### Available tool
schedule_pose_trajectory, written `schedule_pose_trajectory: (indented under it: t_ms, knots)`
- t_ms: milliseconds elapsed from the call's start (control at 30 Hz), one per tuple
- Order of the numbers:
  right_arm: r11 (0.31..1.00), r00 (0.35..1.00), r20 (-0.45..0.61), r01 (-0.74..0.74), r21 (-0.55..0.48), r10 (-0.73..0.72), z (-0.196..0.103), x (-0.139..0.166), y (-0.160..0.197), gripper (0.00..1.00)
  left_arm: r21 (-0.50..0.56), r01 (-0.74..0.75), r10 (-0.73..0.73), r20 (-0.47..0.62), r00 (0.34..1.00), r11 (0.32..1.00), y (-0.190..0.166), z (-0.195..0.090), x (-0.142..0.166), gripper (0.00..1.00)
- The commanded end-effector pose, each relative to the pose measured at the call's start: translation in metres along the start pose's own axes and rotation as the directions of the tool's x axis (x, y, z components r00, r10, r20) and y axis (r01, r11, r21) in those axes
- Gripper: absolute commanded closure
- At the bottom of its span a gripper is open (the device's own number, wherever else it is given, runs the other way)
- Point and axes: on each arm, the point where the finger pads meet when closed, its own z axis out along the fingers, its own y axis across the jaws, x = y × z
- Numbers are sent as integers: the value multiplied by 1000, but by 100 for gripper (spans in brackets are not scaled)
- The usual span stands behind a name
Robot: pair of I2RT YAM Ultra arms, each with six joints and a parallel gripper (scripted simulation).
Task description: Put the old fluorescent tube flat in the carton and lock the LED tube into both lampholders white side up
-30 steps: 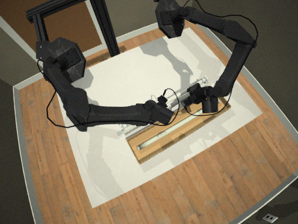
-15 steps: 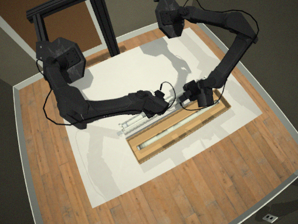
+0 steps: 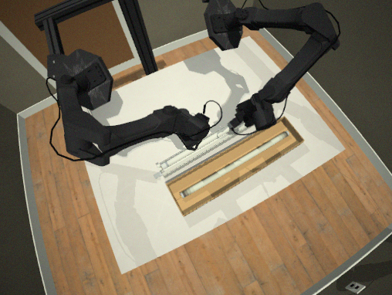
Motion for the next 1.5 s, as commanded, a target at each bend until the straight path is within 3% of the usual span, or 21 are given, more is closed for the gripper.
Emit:
schedule_pose_trajectory:
  t_ms: [0, 333, 367, 400, 433, 500, 600, 633, 667, 867, 1000, 1033, 1467]
  knots:
    - [991, 999, 22, -42, 126, 39, -18, -2, -22, 51, -108, 17, -14, 27, 1000, 994, 14, -13, -8, 51]
    - [970, 998, -14, -60, 235, 65, -41, 28, -2, 51, -240, 51, -46, 26, 999, 969, -2, -25, -4, 51]
    - [987, 998, -52, -11, 160, 19, -4, 35, 31, 51, -250, 67, -61, 32, 998, 966, 3, -26, -3, 51]
    - [987, 1000, -17, -6, 162, 8, 7, 28, 28, 51, -226, 52, -46, 35, 998, 973, 1, -24, -6, 51]
    - [979, 1000, 26, -11, 206, 6, -4, 15, 13, 51, -184, 12, -6, 35, 999, 983, -13, -21, -8, 51]
    - [981, 1000, 25, 7, 193, -12, 0, 14, 23, 51, -172, 5, 0, 32, 999, 985, -18, -20, -8, 51]
    - [982, 1000, 23, 10, 189, -15, 0, 14, 25, 51, -172, 5, 1, 32, 999, 985, -18, -19, -8, 51]
    - [977, 999, 35, -14, 211, 7, -10, 10, 11, 51, -182, 18, -12, 35, 999, 983, -10, -20, -9, 51]
    - [989, 1000, -15, 0, 151, 2, 9, 22, 30, 51, -178, 24, -18, 36, 999, 984, -9, -17, -14, 51]
    - [985, 1000, -14, -19, 173, 22, -1, 15, 17, 51, -160, 15, -11, 26, 1000, 987, -14, -15, -12, 51]
    - [989, 1000, -9, 16, 149, -14, 1, 14, 31, 51, -179, 34, -28, 35, 999, 983, -11, -21, -8, 51]
    - [986, 1000, -10, -23, 164, 25, 18, 19, 20, 51, -172, 26, -22, 24, 999, 985, -9, -4, -6, 51]
    - [986, 1000, -5, -22, 164, 23, 43, 19, 14, 51, -183, 28, -23, 33, 999, 983, -1, 21, -9, 51]
